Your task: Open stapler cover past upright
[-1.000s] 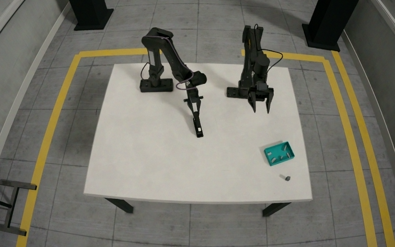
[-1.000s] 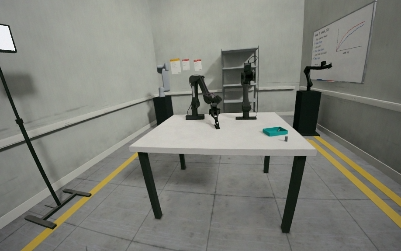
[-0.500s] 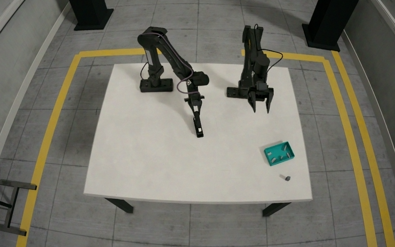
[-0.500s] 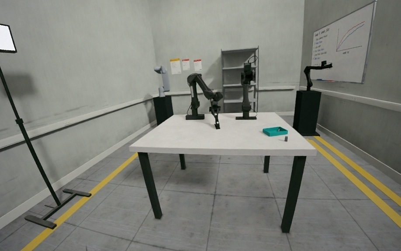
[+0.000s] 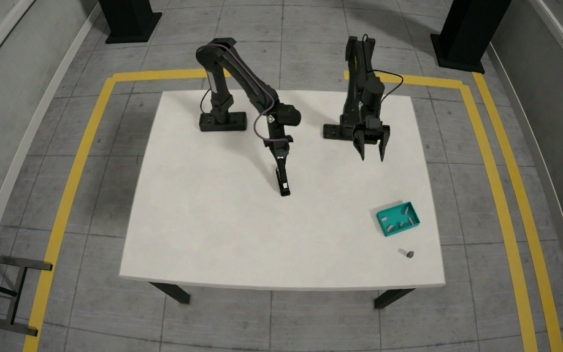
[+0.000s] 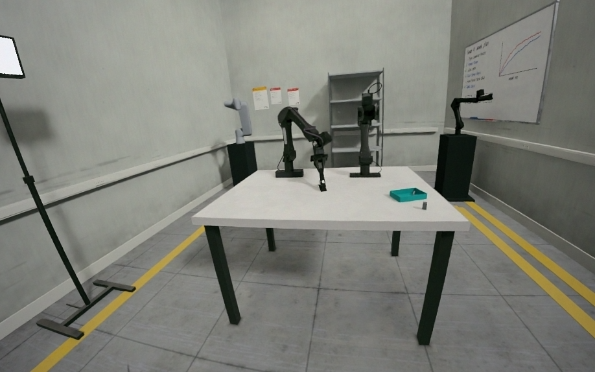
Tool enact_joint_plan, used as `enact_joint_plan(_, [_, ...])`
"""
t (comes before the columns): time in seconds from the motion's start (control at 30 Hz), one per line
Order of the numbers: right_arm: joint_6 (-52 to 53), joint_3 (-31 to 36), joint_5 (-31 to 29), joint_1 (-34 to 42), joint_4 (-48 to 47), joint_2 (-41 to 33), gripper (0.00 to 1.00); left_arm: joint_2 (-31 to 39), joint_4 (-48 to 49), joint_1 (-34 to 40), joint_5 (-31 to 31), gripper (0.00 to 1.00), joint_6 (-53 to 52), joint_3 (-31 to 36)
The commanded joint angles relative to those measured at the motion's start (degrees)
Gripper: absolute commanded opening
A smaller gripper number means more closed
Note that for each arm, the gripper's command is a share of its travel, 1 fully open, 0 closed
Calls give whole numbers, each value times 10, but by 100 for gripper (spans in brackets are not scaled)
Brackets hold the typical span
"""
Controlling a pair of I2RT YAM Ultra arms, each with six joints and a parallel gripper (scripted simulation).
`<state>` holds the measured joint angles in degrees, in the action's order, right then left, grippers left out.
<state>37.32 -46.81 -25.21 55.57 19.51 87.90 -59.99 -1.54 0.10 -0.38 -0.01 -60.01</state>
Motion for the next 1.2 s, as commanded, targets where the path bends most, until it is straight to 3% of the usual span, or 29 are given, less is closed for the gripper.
enact_joint_plan(0.0, [-8,-45,29,-19,53,7,17,2,18,-3,4,55,0,-3])
enact_joint_plan(0.77, [-41,-248,143,-92,268,99,17,2,18,-3,4,55,0,-3])
enact_joint_plan(1.17, [-67,-387,199,-129,395,180,17,2,18,-3,4,55,0,-3])
